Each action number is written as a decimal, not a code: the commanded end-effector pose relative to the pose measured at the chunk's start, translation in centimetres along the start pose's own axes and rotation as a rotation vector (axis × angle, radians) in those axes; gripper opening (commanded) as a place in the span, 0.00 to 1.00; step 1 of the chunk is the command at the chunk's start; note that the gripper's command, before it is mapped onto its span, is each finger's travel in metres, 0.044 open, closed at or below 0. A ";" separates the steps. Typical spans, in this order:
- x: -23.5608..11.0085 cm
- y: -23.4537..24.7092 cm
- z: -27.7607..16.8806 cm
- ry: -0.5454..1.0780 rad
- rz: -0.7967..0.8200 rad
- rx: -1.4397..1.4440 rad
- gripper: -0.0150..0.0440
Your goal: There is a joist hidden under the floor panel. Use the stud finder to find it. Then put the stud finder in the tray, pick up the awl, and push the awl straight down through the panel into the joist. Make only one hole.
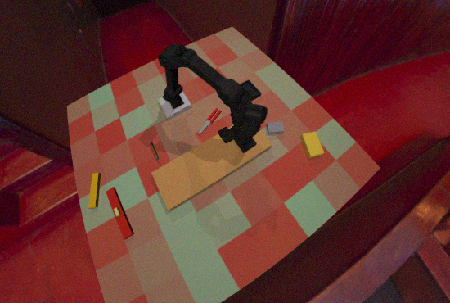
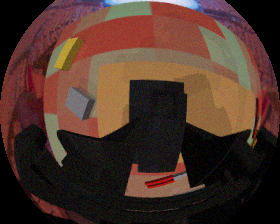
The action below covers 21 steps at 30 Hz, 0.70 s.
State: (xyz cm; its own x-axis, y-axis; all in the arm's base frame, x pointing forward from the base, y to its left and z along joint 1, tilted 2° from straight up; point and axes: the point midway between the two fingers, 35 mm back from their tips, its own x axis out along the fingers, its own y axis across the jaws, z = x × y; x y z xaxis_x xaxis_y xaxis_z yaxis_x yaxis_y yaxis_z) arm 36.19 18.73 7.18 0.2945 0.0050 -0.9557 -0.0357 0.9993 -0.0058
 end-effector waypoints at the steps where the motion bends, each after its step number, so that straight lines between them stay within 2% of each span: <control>1: 0.0 1.2 -0.1 0.003 0.006 -0.002 0.25; 13: 0.0 3.6 -0.1 0.003 0.008 -0.002 0.25; 21: -0.1 3.1 0.0 0.000 0.004 -0.001 0.25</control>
State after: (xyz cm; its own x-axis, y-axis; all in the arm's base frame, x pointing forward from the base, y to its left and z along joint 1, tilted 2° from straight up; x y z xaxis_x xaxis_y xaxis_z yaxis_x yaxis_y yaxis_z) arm 36.04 21.96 7.20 0.2937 0.0101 -0.9558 -0.0390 0.9992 -0.0014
